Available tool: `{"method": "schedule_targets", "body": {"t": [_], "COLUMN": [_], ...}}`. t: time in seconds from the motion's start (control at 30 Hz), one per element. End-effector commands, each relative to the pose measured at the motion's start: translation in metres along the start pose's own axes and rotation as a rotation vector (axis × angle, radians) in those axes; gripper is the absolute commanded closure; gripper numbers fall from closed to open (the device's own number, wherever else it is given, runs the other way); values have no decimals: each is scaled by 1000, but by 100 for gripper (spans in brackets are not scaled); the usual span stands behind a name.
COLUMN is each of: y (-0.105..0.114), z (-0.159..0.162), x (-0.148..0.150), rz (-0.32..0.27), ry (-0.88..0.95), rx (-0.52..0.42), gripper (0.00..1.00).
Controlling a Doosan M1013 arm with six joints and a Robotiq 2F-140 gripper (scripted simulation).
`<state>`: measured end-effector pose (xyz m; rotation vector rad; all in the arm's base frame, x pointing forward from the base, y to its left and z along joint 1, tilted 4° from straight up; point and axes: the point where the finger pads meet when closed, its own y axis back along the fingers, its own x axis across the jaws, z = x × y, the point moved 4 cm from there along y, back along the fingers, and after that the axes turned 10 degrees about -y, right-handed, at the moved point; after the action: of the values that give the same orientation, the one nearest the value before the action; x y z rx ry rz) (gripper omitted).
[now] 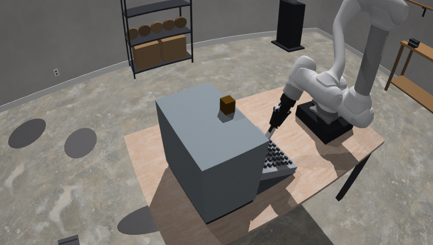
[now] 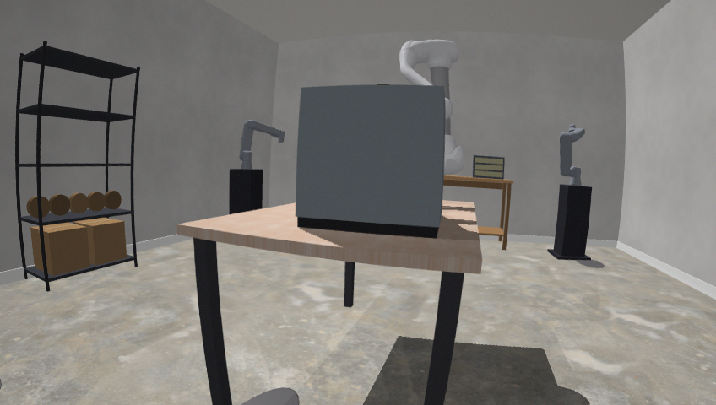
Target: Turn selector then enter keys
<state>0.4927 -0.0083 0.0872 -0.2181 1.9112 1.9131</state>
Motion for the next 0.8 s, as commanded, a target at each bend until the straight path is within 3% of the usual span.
{"method": "schedule_targets", "body": {"t": [0.0, 0.4, 0.77], "y": [0, -1, -17], "z": [9, 16, 16], "x": [2, 3, 3], "rz": [0, 0, 0], "ry": [-3, -3, -3], "rx": [1, 1, 1], "gripper": [100, 100, 100]}}
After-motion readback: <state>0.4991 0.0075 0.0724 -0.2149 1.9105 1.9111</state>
